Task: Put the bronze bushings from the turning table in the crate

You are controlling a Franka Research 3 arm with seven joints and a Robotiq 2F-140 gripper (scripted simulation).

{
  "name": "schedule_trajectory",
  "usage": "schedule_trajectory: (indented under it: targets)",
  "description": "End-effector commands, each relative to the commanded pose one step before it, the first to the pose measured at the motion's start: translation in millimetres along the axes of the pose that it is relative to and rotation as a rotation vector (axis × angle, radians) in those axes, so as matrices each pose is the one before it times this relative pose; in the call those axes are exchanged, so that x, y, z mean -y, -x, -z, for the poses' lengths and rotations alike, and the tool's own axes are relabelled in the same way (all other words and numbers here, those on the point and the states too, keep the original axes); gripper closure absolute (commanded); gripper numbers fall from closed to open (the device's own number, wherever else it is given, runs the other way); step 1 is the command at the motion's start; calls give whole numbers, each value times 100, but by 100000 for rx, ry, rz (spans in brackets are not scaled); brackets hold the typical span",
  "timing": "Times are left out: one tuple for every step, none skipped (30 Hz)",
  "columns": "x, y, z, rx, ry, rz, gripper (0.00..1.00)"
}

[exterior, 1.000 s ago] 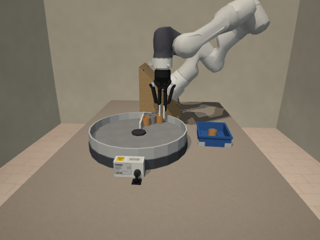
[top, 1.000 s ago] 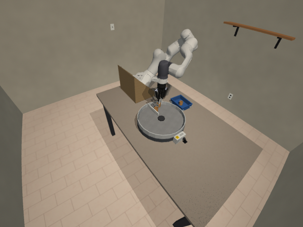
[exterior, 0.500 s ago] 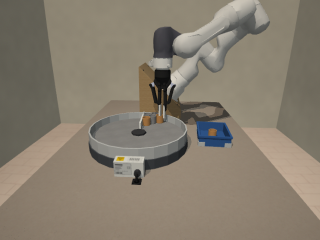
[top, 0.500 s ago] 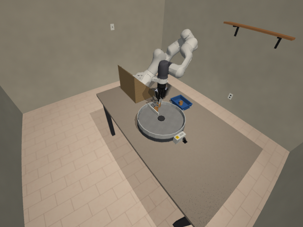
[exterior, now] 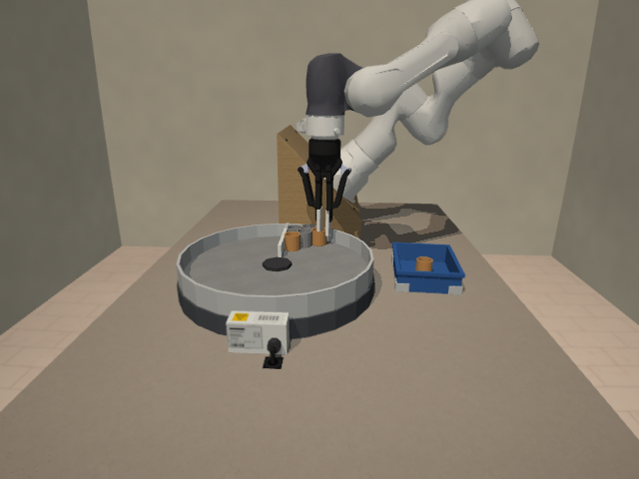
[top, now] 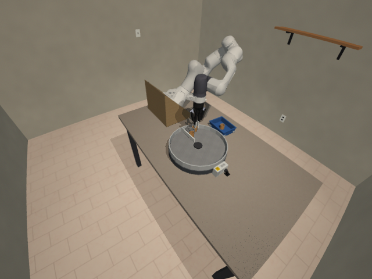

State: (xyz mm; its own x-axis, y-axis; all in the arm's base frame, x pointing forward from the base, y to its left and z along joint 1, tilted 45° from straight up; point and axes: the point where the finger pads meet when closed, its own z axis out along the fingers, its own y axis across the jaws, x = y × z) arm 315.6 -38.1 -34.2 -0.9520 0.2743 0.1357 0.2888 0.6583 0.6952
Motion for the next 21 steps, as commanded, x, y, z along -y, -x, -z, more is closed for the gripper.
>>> schedule_trajectory:
  targets:
    - [96, -119, -110, -99, -203, 110, 90]
    - [0, 0, 0, 0, 0, 0, 100]
    - [0, 0, 0, 0, 0, 0, 100]
    - [0, 0, 0, 0, 0, 0, 100]
    - [0, 0, 0, 0, 0, 0, 100]
    - [0, 0, 0, 0, 0, 0, 100]
    - [0, 0, 0, 0, 0, 0, 100]
    - [0, 0, 0, 0, 0, 0, 100]
    - [0, 0, 0, 0, 0, 0, 100]
    - [0, 0, 0, 0, 0, 0, 100]
    - [0, 0, 0, 0, 0, 0, 100]
    - [0, 0, 0, 0, 0, 0, 100]
    - [0, 0, 0, 0, 0, 0, 100]
    - [0, 0, 0, 0, 0, 0, 100]
    - [0, 0, 0, 0, 0, 0, 100]
    - [0, 0, 0, 0, 0, 0, 100]
    - [0, 0, 0, 0, 0, 0, 100]
    - [0, 0, 0, 0, 0, 0, 100]
    - [0, 0, 0, 0, 0, 0, 100]
    - [0, 0, 0, 0, 0, 0, 100]
    - [0, 0, 0, 0, 0, 0, 100]
